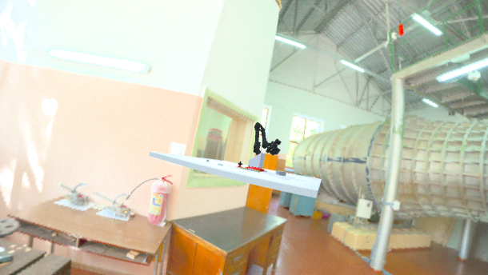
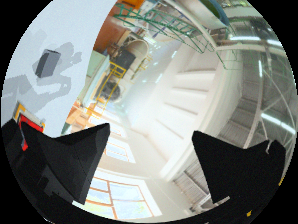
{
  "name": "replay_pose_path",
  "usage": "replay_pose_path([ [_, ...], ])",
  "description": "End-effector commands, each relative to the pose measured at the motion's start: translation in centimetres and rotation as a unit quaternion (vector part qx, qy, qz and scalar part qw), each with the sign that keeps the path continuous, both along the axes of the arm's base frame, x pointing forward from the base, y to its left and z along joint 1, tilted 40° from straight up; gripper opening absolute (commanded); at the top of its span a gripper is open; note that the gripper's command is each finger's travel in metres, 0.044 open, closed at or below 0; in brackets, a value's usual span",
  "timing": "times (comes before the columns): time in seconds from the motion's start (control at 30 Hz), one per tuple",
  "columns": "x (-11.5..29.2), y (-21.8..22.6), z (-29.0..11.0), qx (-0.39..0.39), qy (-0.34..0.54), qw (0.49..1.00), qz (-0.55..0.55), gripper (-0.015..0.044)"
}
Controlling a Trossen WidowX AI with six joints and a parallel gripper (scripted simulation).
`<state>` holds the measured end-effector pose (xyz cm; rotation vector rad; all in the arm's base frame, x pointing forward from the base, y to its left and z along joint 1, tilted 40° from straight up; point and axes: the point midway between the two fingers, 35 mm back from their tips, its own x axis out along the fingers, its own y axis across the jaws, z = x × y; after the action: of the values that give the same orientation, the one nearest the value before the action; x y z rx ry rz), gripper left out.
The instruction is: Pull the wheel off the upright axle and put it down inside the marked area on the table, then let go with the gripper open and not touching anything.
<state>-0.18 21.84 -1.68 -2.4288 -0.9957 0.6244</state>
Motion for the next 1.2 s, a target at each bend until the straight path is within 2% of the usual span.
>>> replay_pose_path([
  [0.0,0.1,0.0,0.0,-0.001,0.001,1.000,-0.002,0.0374],
  [0.1,0.9,0.6,-0.4,-0.012,0.020,0.999,-0.026,0.0300],
  [0.33,3.5,2.2,-1.4,0.008,0.072,0.990,-0.123,0.0300],
  [0.57,7.6,3.5,-2.2,0.046,0.133,0.958,-0.249,0.0300],
  [0.93,15.3,4.3,-2.9,0.125,0.220,0.865,-0.434,0.0300],
  [1.17,20.6,2.8,-2.9,0.176,0.256,0.785,-0.535,0.0300],
])
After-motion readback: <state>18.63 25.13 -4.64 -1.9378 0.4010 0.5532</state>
